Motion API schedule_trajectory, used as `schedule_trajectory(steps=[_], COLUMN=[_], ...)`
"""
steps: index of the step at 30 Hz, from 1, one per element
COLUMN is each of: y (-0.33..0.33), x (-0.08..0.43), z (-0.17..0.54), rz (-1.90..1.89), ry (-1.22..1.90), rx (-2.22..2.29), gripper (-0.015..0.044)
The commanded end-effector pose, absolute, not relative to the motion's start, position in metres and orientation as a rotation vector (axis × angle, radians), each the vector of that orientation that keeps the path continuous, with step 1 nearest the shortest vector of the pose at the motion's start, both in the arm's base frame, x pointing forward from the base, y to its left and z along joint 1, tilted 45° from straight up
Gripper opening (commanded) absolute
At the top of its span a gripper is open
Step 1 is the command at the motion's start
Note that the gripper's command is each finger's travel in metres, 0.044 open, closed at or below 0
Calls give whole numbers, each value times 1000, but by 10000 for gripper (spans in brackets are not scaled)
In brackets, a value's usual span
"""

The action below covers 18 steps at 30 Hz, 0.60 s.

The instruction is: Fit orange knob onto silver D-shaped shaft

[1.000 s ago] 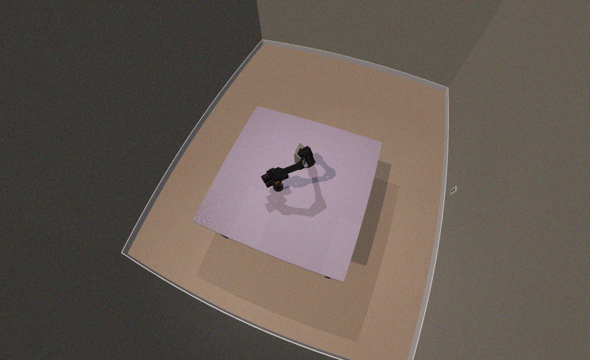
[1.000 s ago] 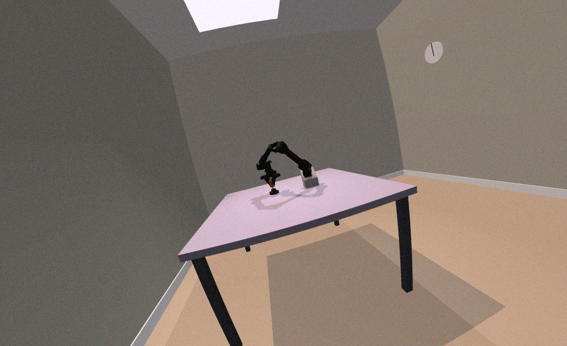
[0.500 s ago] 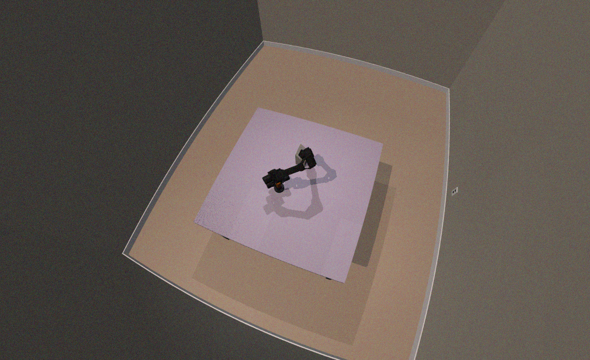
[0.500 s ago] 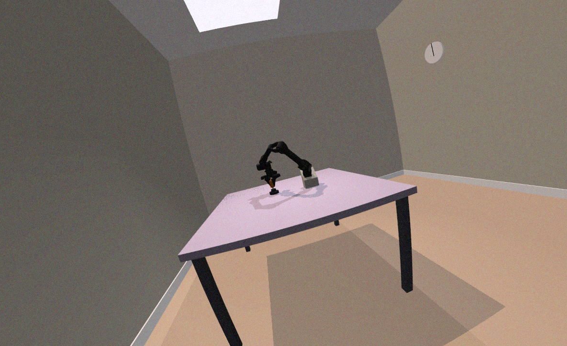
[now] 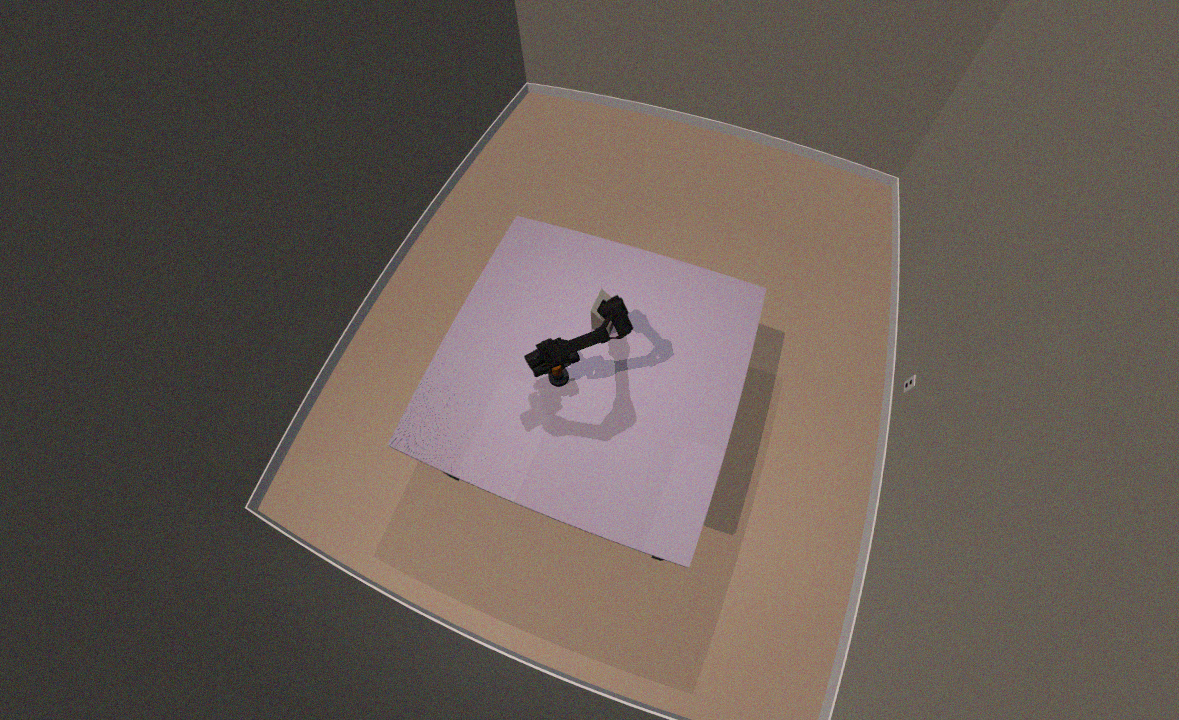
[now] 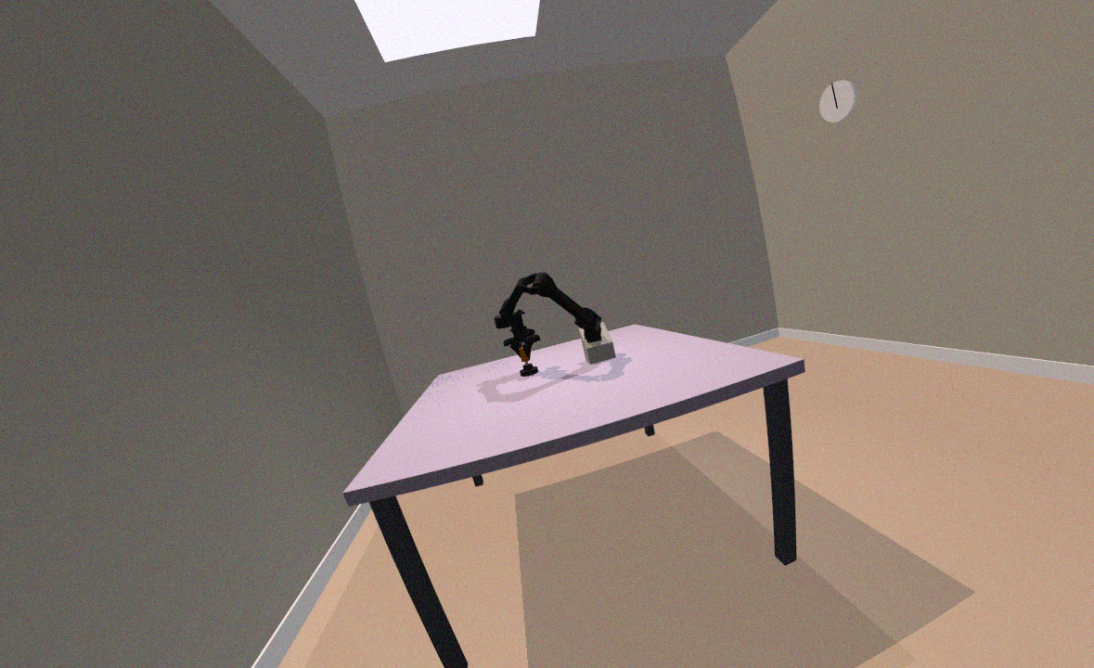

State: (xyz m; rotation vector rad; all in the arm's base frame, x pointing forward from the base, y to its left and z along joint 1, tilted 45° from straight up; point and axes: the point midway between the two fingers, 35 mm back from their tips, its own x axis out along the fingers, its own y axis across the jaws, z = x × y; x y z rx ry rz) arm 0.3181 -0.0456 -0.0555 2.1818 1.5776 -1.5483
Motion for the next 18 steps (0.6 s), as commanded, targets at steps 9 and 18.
schedule_trajectory(steps=[9, 18], y=[-44, -44], x=[317, 318], z=[-57, -58], rz=[-1733, -1733], ry=[1499, 1499], rx=[2258, 2258], gripper=[0, 0])
